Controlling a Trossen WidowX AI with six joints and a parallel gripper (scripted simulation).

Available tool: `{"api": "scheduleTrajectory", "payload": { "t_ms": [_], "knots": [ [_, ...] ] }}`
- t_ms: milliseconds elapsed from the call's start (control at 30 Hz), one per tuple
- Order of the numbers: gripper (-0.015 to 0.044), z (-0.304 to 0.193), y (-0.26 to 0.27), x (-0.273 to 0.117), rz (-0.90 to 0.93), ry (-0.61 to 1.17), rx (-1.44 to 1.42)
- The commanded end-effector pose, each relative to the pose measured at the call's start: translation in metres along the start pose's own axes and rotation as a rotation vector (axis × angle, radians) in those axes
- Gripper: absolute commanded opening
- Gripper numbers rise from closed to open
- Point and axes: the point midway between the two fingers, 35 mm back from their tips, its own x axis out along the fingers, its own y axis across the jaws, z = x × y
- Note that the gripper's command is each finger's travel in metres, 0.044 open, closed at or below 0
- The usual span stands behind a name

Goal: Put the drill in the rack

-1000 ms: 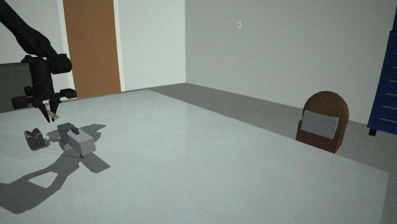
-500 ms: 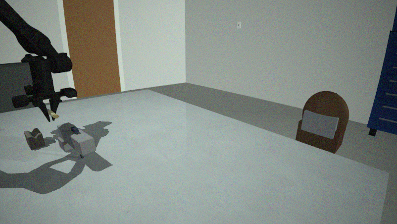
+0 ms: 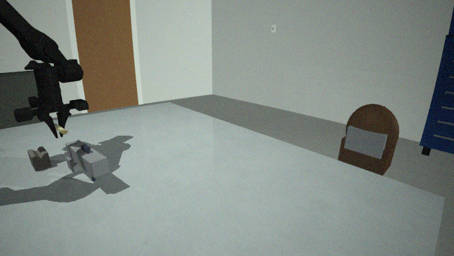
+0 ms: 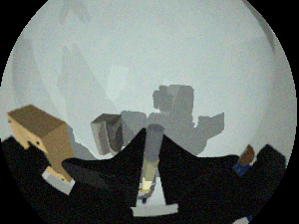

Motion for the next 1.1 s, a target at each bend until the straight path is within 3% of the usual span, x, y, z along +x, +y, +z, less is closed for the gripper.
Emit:
{"api": "scheduleTrajectory", "payload": {
  "t_ms": [0, 1067],
  "knots": [
    [0.0, -0.001, -0.002, -0.003, -0.007, 0.002, -0.005],
    [0.0, 0.01, 0.061, 0.001, -0.001, 0.001, -0.005]
  ]
}}
